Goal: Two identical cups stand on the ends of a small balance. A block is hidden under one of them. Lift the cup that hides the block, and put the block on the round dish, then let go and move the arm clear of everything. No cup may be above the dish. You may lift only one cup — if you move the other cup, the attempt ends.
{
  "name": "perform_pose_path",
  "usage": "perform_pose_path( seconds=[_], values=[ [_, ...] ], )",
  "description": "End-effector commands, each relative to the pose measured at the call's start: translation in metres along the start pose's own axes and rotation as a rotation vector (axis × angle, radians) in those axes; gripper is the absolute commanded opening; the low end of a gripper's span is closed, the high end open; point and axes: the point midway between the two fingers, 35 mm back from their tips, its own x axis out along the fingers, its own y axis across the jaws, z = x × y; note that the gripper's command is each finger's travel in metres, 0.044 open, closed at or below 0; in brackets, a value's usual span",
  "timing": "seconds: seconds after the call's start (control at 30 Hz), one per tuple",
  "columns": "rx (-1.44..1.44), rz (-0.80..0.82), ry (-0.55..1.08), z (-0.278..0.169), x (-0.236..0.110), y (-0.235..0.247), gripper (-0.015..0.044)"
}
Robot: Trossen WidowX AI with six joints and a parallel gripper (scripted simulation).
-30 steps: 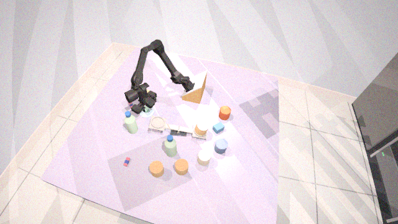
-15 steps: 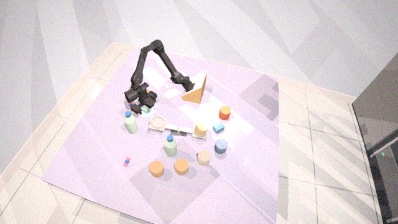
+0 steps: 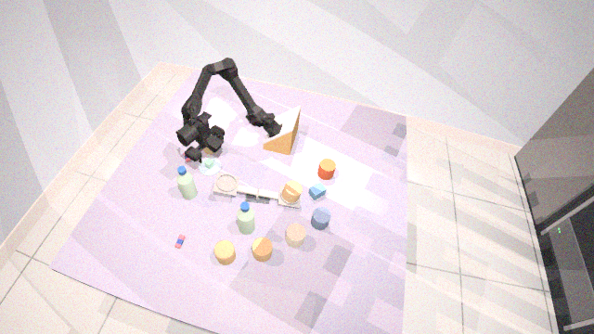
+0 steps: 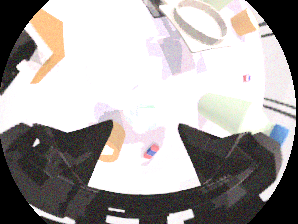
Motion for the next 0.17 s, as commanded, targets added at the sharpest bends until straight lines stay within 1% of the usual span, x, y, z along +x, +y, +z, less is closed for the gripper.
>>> perform_pose_path(
  seconds=[0.0, 0.03, 0.13],
  values=[
    [0.0, -0.01, 0.001, -0.0005, -0.0268, -0.0004, 0.044],
    [-0.001, -0.01, 0.001, -0.0007, -0.0327, 0.0001, 0.044],
    [-0.001, -0.011, 0.001, -0.0008, -0.0347, 0.0003, 0.044]
  ],
)
